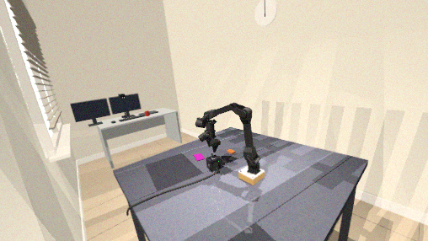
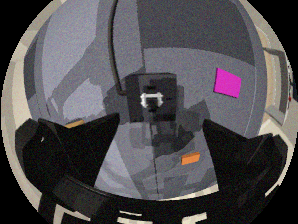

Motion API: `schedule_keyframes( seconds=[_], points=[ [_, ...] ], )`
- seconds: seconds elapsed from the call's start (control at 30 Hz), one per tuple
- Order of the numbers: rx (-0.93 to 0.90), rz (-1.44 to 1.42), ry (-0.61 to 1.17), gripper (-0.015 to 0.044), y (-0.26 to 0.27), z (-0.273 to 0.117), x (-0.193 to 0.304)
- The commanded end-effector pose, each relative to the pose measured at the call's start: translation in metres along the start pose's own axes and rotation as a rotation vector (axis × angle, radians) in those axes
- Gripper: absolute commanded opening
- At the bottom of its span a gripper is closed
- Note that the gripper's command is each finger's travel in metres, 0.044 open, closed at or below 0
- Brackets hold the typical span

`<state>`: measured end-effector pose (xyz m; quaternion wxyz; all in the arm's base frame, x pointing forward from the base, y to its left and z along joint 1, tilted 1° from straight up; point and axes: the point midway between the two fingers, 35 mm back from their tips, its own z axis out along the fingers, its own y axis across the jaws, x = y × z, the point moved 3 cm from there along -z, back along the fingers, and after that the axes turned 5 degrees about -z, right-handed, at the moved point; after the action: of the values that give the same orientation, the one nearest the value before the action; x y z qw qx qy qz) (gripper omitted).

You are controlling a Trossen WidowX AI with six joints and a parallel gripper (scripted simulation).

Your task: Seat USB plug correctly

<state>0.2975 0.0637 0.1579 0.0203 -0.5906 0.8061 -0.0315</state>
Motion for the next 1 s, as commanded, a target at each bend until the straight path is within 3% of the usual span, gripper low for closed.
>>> schedule_keyframes(
  seconds=[0.0, 0.97],
  points=[
    [-0.067, -0.04, -0.002, 0.044, 0.007, 0.001, -0.008],
    [-0.067, -0.04, -0.002, 0.044, 0.008, 0.023, -0.008]
  ],
)
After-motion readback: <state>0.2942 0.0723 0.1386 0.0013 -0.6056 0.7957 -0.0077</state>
